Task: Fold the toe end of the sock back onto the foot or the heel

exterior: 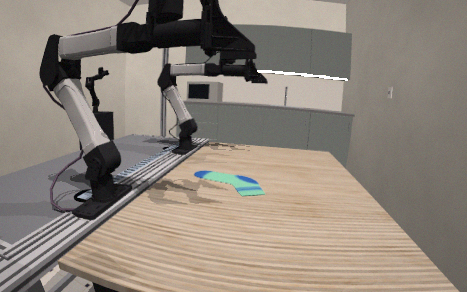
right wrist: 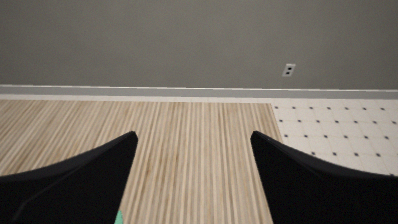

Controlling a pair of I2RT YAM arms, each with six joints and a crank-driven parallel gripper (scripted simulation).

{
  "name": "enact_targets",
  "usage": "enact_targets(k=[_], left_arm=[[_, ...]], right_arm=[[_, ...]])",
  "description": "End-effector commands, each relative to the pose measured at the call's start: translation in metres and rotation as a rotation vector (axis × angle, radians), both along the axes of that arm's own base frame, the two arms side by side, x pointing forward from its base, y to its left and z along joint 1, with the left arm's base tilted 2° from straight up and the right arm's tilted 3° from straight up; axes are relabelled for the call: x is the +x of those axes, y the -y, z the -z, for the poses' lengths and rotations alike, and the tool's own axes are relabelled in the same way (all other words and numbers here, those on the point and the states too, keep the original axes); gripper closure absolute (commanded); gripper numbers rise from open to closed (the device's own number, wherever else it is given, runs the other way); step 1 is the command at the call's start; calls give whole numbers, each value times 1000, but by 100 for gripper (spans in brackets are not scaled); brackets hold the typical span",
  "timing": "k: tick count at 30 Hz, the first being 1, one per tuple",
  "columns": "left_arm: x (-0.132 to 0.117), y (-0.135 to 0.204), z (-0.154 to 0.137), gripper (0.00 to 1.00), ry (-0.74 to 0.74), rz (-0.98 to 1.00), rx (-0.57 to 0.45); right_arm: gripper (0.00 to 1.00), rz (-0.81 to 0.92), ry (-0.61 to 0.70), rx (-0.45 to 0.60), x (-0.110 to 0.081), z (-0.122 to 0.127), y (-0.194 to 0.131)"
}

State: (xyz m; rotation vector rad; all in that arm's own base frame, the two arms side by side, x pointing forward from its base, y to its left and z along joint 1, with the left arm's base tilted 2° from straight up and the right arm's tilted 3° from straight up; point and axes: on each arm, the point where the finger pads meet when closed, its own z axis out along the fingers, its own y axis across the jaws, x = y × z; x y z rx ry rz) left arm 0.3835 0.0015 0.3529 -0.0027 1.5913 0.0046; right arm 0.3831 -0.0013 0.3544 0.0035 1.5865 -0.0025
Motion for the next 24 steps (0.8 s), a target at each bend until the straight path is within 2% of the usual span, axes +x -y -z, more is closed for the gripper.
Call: enact_targets(k=[1, 2, 13, 16, 24], left_arm=[[-1, 1, -8, 0, 21, 5, -1], [-1, 1, -8, 0, 21, 5, -1], [-1, 1, -8, 0, 21, 5, -1], [-1, 1, -8, 0, 21, 5, -1], [-1, 1, -8, 0, 21, 5, -1]], right_arm=[[66, -35, -41, -12, 2, 5, -10], [66, -39, -45, -15, 2, 3, -12], [66, -159, -277, -80, 14, 54, -63], [66, -174, -296, -88, 14, 58, -69], [66, -292, -451, -155, 12, 94, -115]])
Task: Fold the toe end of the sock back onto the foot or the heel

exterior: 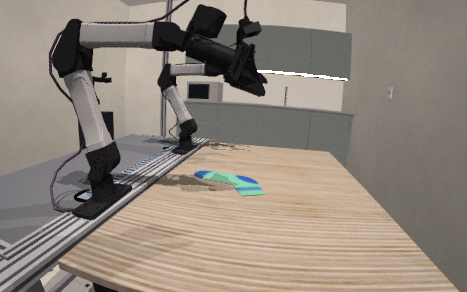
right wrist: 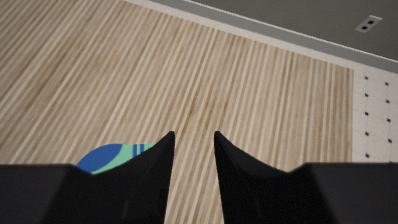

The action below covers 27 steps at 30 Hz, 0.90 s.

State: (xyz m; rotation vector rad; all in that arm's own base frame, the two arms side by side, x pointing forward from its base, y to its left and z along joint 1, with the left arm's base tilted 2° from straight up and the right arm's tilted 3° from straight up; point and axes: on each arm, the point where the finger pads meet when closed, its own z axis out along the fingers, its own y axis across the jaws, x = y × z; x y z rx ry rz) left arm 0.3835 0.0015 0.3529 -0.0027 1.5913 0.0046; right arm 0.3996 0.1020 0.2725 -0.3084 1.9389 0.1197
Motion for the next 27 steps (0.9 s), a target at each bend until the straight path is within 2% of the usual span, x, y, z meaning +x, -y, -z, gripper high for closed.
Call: enact_targets(k=[1, 7, 11, 24, 27], left_arm=[[-1, 1, -8, 0, 21, 5, -1], [-1, 1, -8, 0, 21, 5, -1], [-1, 1, -8, 0, 21, 5, -1], [-1, 1, -8, 0, 21, 5, -1], [-1, 1, -8, 0, 21, 5, -1]], right_arm=[[66, -48, -101, -59, -6, 17, -17], [66, -140, -212, -123, -15, 44, -50], [66, -168, -244, -142, -19, 51, -59], [66, -387, -473, -328, -62, 107, -123], [66, -402, -490, -344, -66, 111, -127]])
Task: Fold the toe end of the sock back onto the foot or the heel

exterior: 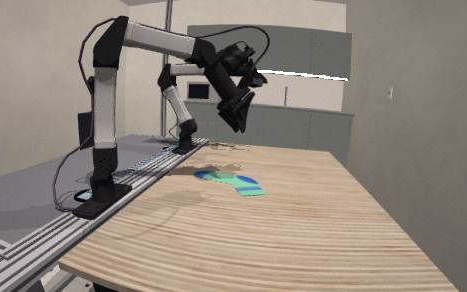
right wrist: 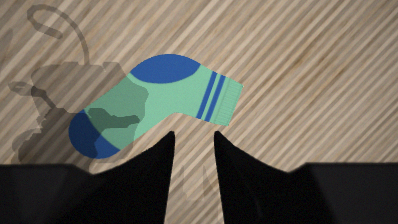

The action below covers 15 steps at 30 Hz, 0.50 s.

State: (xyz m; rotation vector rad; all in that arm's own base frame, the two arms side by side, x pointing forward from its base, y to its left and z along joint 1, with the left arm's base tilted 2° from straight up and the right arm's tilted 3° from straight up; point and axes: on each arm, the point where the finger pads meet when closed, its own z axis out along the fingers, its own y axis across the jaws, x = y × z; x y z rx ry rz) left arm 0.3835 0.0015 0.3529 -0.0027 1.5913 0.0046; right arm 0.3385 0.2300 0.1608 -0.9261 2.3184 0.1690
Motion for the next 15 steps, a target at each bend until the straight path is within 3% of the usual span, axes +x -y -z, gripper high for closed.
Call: enact_targets(k=[1, 15], left_arm=[[-1, 1, -8, 0, 21, 5, -1], [-1, 1, -8, 0, 21, 5, -1]], right_arm=[[66, -28, -46, -62, -8, 2, -3], [66, -284, -248, -299, -76, 51, -48]])
